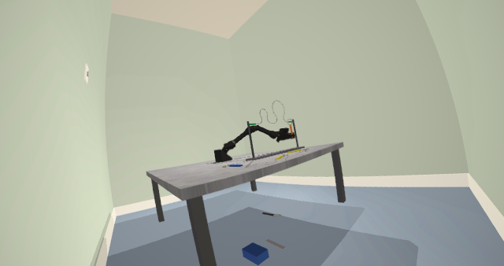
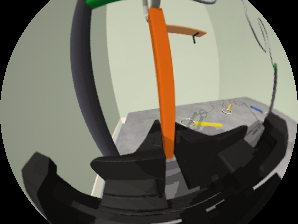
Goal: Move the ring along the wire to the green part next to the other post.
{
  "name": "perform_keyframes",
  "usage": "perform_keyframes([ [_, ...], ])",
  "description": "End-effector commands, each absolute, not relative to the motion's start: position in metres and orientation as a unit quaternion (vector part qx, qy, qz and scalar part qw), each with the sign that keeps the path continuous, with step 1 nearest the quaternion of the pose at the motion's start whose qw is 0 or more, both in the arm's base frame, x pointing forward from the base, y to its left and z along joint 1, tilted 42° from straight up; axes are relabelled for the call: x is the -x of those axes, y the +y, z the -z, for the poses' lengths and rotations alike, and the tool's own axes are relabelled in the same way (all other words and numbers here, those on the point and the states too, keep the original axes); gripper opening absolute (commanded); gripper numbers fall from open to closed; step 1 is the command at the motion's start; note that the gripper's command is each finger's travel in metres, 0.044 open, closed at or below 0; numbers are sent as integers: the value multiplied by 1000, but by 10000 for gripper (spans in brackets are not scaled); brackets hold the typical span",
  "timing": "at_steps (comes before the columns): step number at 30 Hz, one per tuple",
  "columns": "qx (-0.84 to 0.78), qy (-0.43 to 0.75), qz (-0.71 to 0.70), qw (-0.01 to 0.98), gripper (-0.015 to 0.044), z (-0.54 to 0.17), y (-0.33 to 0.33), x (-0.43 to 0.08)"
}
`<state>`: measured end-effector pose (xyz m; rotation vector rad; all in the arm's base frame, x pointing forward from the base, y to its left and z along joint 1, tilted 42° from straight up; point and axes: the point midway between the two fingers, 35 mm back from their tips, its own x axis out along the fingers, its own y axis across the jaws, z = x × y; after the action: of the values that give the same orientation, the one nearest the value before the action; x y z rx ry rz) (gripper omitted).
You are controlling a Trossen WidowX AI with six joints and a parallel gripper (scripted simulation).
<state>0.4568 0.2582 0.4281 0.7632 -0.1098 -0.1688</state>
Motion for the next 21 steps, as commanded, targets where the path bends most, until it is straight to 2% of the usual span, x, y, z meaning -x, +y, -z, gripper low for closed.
perform_keyframes([
  [1,-373,-52,81,923,-150,-425,256,-457],
  [21,-376,99,23,921,-150,-415,244,-413],
])
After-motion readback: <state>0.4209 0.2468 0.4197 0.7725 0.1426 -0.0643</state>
